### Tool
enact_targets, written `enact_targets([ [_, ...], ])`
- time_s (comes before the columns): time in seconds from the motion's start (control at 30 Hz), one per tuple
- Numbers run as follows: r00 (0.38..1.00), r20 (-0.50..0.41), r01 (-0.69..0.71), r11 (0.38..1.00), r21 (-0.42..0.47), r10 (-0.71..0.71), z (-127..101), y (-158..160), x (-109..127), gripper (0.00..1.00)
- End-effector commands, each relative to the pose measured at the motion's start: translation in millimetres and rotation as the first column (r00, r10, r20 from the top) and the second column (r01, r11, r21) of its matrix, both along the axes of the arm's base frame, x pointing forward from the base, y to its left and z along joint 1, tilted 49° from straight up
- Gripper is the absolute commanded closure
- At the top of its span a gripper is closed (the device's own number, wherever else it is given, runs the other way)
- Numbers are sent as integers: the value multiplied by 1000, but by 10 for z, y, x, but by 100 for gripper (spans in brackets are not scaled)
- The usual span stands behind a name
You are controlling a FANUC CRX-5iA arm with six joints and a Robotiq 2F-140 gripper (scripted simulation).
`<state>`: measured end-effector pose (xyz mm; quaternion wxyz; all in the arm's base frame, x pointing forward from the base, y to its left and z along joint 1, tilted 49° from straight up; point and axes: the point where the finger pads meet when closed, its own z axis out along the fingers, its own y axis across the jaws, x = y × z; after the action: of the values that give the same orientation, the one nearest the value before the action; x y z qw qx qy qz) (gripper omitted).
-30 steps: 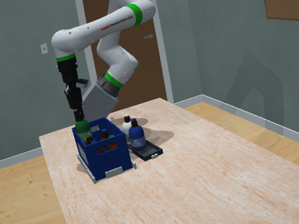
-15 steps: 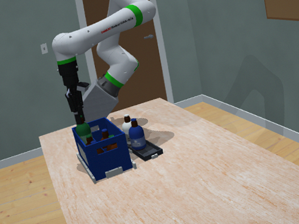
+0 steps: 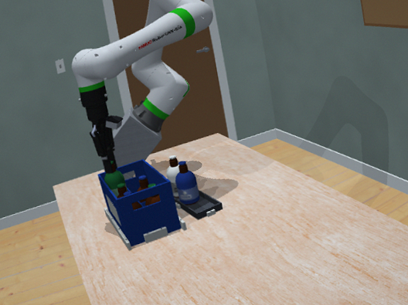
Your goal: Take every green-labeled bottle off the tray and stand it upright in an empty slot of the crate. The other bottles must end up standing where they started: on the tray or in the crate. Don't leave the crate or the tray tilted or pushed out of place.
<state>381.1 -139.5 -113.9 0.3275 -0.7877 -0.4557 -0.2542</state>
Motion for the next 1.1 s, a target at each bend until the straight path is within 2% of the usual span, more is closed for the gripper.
enact_targets([
  [0.0,1000,1,0,1000,-2,0,-14,8,4,90],
  [1.07,1000,1,0,1000,-2,0,-165,180,28,90],
])
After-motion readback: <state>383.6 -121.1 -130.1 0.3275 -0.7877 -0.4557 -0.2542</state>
